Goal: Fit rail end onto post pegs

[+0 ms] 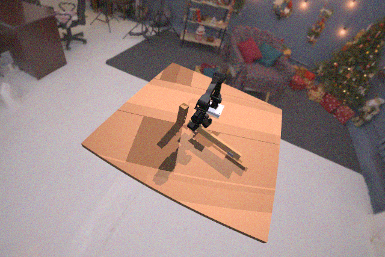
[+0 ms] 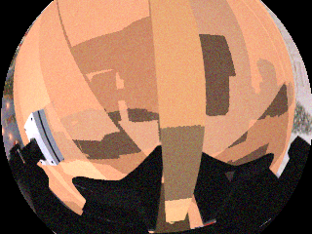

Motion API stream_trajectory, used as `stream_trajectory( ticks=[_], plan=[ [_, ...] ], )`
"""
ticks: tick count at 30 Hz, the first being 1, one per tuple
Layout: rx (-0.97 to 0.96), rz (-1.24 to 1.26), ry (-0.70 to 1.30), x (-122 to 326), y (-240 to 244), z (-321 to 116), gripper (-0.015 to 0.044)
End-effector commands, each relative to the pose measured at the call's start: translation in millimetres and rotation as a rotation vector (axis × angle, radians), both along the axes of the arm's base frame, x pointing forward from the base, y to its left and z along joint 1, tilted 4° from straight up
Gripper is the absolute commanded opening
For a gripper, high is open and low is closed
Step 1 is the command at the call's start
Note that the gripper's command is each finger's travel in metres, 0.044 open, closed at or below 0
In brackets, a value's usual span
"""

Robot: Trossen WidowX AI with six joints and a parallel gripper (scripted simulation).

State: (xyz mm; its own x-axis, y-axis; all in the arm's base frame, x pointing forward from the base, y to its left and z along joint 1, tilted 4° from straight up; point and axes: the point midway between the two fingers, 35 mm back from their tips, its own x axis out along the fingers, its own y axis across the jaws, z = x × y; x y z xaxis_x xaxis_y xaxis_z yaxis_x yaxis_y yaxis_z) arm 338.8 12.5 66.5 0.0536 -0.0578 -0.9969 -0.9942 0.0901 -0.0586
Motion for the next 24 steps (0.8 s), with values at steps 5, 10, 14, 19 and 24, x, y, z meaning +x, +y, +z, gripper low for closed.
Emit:
stream_trajectory(
  ticks=[5, 10, 14, 19, 24],
  plan=[
    [0.004, -0.002, -0.003, -0.3, 0.8, 0.2, 0.0000],
    [0.004, -0.002, -0.003, -0.4, 0.8, -1.1, 0.0000],
    [0.004, -0.002, -0.003, -0.4, 0.8, -1.2, 0.0000],
    [0.004, -0.002, -0.003, -0.6, 0.8, -0.4, 0.0000],
    [0.004, -0.002, -0.003, -0.7, 0.9, 0.7, 0.0000]
  ],
)
